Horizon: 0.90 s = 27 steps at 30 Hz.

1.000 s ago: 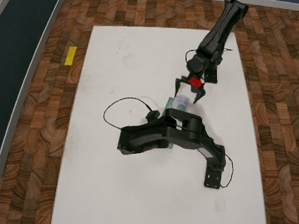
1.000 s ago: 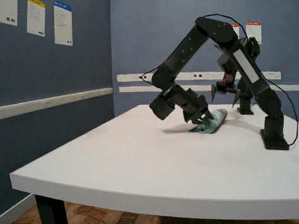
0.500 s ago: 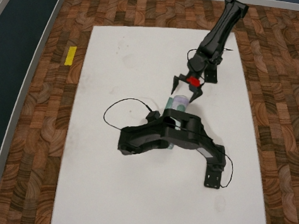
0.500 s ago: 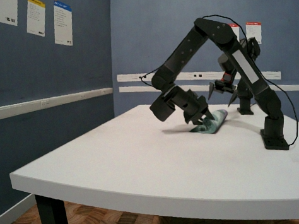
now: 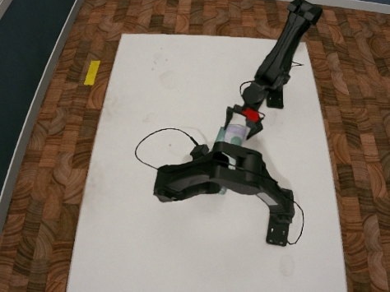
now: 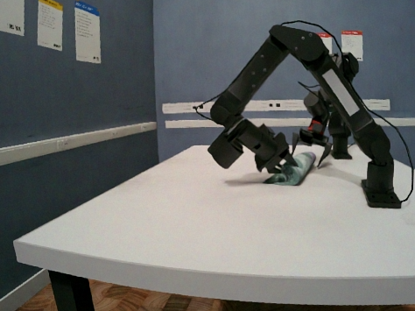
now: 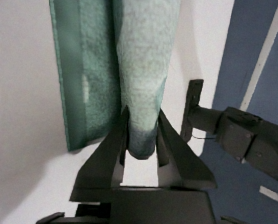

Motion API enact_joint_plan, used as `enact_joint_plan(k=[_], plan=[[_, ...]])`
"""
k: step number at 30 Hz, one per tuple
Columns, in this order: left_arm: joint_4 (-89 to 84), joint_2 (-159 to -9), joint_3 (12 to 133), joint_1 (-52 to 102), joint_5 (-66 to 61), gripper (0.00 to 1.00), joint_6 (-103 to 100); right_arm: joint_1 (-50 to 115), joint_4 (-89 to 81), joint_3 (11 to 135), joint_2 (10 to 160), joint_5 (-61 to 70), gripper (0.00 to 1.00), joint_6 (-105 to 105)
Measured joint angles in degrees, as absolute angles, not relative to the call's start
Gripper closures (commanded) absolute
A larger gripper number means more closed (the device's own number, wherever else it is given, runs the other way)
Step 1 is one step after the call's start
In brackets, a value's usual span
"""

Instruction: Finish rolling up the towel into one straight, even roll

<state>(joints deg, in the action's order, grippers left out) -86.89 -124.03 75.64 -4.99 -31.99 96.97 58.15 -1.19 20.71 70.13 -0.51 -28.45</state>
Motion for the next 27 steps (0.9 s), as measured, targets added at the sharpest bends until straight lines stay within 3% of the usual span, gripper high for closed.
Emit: enact_joint_plan(k=[8,12,14,19,27], plan=[[-86.89,-124.03,75.64,-4.99,-31.99,0.69,96.97,57.98,3.22,21.04,73.32,-0.45,0.02,-28.71],[-86.89,-124.03,75.64,-4.99,-31.99,0.69,96.97,57.74,3.31,22.20,73.89,-0.45,0.19,-28.91],[-86.89,-124.03,75.64,-4.99,-31.99,0.69,96.97,57.74,3.38,22.35,73.95,-0.45,0.19,-28.95],[-86.89,-124.03,75.64,-4.99,-31.99,0.69,96.97,57.74,3.36,22.33,74.13,-0.45,0.40,-29.02],[-86.89,-124.05,75.64,-4.99,-31.99,0.69,96.95,57.74,3.36,22.33,74.13,-0.45,0.49,-29.04]])
